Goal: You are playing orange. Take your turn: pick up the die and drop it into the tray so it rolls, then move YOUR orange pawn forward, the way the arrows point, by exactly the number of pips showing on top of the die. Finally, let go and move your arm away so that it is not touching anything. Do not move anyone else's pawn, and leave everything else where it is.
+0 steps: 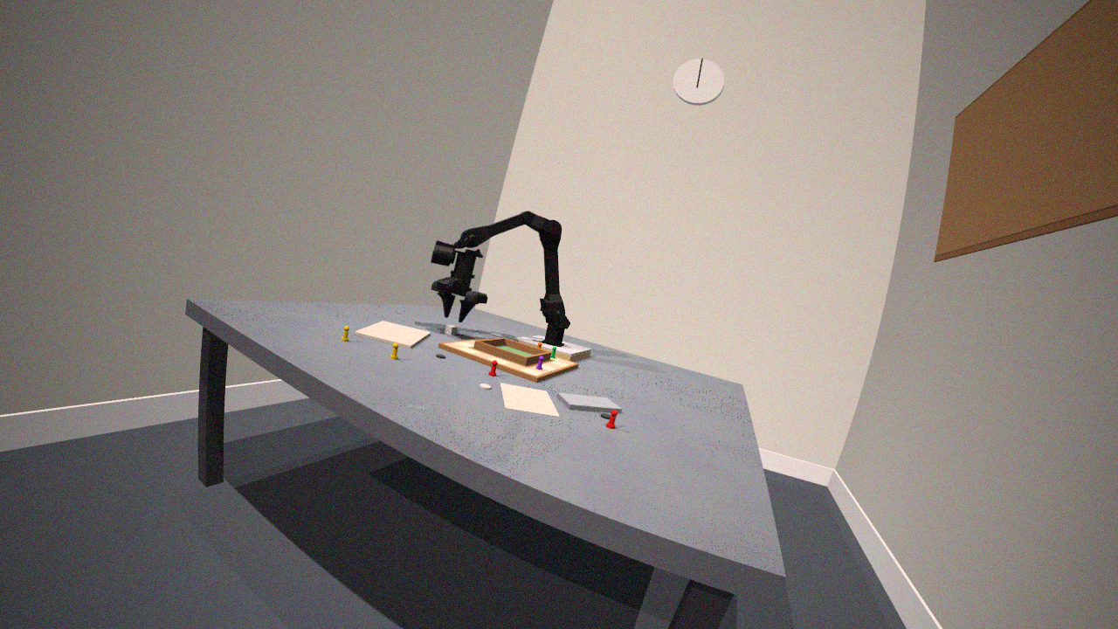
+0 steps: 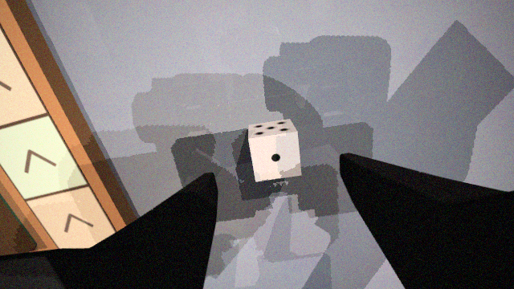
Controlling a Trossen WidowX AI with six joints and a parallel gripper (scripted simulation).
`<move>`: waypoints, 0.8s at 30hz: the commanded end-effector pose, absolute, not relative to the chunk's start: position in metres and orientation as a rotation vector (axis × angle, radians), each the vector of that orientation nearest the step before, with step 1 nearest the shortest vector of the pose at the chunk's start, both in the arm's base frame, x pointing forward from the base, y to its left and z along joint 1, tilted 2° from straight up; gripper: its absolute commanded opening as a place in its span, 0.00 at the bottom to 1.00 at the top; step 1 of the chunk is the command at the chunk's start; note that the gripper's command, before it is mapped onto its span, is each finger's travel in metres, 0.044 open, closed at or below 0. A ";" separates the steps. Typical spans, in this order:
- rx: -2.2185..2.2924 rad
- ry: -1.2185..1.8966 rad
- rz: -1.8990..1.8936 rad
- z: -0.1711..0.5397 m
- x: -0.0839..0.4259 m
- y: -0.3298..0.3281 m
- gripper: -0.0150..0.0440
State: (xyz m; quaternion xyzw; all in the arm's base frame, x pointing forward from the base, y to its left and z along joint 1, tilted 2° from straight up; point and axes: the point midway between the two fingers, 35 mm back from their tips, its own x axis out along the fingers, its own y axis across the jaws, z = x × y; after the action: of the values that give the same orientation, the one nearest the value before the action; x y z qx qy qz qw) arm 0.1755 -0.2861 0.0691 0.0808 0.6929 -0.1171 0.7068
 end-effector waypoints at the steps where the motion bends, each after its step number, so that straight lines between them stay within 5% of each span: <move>1: 0.176 1.545 -0.256 0.063 0.174 -0.286 0.72; 21: 0.176 1.545 -0.256 0.033 0.174 -0.288 0.72; 24: 0.176 1.545 -0.256 0.033 0.174 -0.288 0.59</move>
State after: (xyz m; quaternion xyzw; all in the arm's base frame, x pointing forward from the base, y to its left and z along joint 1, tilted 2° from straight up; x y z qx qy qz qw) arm 0.1756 -0.2889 0.0369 0.0804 0.6927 -0.1175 0.7070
